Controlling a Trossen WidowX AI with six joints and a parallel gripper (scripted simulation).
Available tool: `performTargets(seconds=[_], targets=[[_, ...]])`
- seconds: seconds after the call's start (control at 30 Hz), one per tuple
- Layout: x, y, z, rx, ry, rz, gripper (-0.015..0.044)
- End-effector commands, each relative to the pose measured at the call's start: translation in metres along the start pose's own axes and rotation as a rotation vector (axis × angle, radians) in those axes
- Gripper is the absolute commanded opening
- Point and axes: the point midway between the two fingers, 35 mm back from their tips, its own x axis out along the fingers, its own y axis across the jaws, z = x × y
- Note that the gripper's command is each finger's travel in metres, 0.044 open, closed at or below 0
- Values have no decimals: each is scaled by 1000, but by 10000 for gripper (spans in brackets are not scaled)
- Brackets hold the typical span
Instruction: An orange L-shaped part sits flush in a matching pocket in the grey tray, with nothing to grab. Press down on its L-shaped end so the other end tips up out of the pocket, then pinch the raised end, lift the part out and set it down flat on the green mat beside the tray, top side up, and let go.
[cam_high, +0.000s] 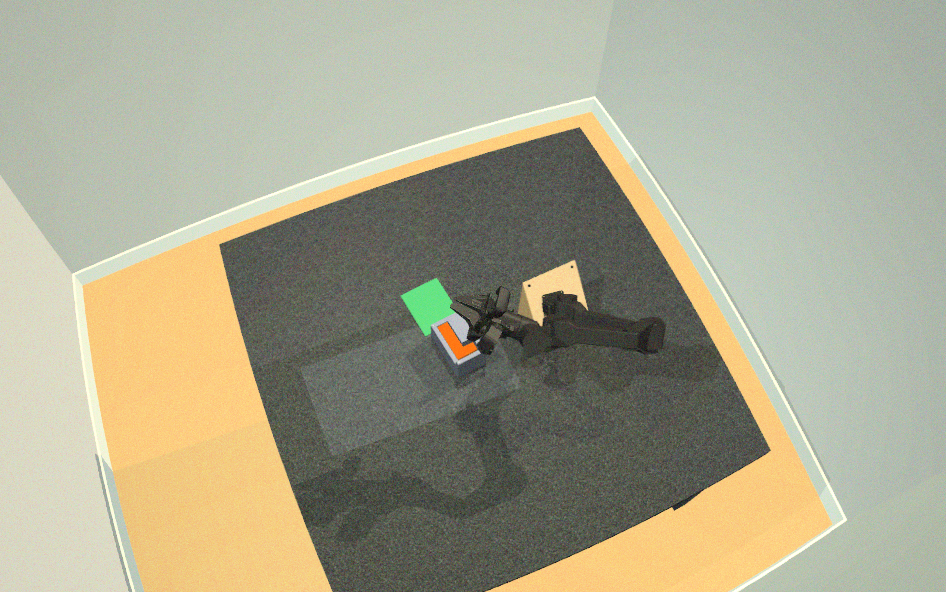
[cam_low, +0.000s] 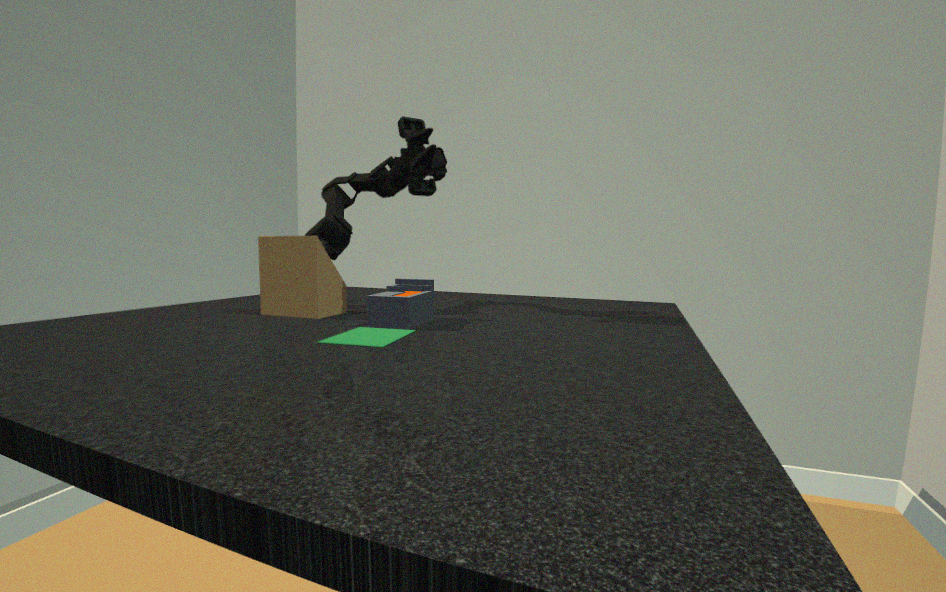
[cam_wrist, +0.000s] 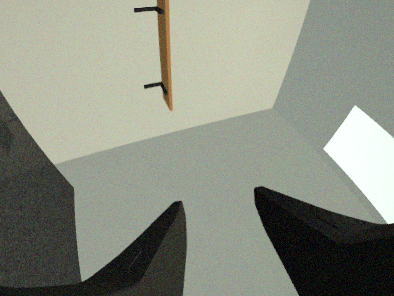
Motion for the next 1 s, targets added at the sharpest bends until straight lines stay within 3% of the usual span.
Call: performTargets(seconds=[0.0, 0.27, 0.47, 0.97], targets=[[21, 81, -17, -29, 116, 491, 180], [-22, 173, -42, 143, 402, 1237, 180], [-72, 193, -28, 483, 730, 1726, 180], [-76, 193, -24, 531, 773, 1771, 180]])
